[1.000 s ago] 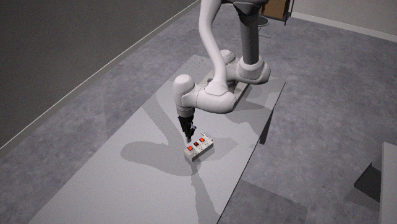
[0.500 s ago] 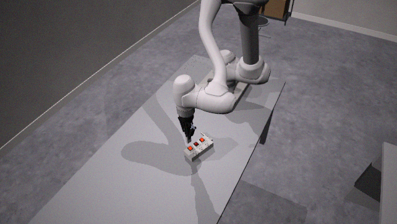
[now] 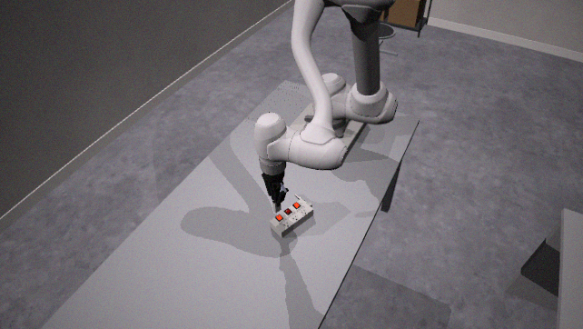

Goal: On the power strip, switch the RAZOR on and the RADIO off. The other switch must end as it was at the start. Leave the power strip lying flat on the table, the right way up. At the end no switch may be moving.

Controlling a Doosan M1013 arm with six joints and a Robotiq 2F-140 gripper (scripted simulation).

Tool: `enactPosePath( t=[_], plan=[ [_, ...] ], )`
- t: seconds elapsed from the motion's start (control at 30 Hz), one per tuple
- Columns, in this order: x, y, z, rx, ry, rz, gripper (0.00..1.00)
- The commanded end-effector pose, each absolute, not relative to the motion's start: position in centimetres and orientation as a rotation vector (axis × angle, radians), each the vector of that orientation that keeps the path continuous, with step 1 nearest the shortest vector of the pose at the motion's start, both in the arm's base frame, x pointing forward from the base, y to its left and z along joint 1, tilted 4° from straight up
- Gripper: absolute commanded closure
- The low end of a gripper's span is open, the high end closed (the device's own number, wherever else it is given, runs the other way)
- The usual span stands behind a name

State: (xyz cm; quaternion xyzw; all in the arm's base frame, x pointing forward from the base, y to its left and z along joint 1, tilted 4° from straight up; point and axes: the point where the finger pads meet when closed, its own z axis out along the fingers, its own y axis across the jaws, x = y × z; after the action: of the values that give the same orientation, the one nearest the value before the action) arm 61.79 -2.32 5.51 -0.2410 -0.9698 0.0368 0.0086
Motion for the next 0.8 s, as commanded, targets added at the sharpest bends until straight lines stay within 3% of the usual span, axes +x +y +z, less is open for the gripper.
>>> enactPosePath(
  t=[0.0,0.77],
  plan=[
    [61.8,-2.3,5.2,-0.753,-3.030,0.115,1.00],
    [61.7,-2.5,2.9,-0.753,-3.030,0.115,1.00]
  ],
)
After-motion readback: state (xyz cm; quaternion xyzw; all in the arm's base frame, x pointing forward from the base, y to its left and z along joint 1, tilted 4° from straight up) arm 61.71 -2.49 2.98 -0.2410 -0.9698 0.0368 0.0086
